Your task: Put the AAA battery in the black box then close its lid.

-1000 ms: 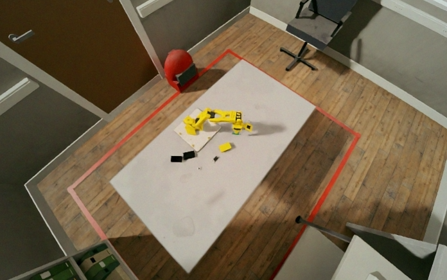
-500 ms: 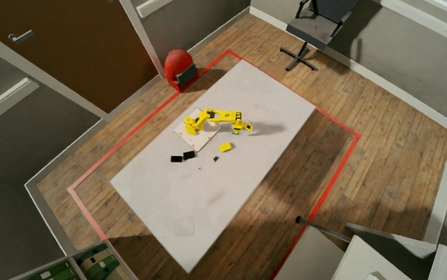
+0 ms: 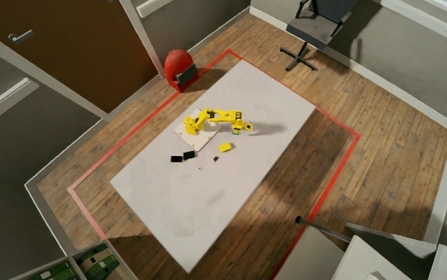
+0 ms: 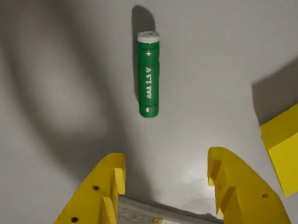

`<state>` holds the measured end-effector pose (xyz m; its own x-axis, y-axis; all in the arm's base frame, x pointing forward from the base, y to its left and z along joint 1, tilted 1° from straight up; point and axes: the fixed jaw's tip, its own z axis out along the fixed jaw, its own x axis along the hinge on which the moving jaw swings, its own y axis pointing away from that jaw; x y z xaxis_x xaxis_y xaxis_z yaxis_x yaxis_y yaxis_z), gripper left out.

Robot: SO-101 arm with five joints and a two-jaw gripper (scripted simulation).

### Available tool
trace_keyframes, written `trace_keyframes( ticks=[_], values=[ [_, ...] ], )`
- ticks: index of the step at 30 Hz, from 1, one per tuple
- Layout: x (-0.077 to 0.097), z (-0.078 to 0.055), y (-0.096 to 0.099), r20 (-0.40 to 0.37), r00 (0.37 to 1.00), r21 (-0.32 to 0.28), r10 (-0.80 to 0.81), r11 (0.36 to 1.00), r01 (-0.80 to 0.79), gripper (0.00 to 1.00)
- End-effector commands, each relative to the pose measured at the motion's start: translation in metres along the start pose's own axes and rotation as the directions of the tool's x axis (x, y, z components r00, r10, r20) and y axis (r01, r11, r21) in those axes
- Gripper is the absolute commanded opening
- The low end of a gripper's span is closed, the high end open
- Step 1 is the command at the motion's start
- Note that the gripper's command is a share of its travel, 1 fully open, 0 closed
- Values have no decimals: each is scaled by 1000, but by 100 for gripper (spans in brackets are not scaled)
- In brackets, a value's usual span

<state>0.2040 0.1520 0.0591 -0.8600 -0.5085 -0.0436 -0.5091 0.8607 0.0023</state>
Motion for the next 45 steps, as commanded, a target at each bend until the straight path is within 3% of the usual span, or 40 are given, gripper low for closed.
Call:
trace_keyframes(
  ticks=[1,23,45],
  values=[
    [1,0,1,-1,1000,-1,-12,1000,12,15],
    [2,28,1,-26,1000,0,-12,1000,12,15],
    [3,36,1,-33,999,1,-12,1000,12,15]
  ],
)
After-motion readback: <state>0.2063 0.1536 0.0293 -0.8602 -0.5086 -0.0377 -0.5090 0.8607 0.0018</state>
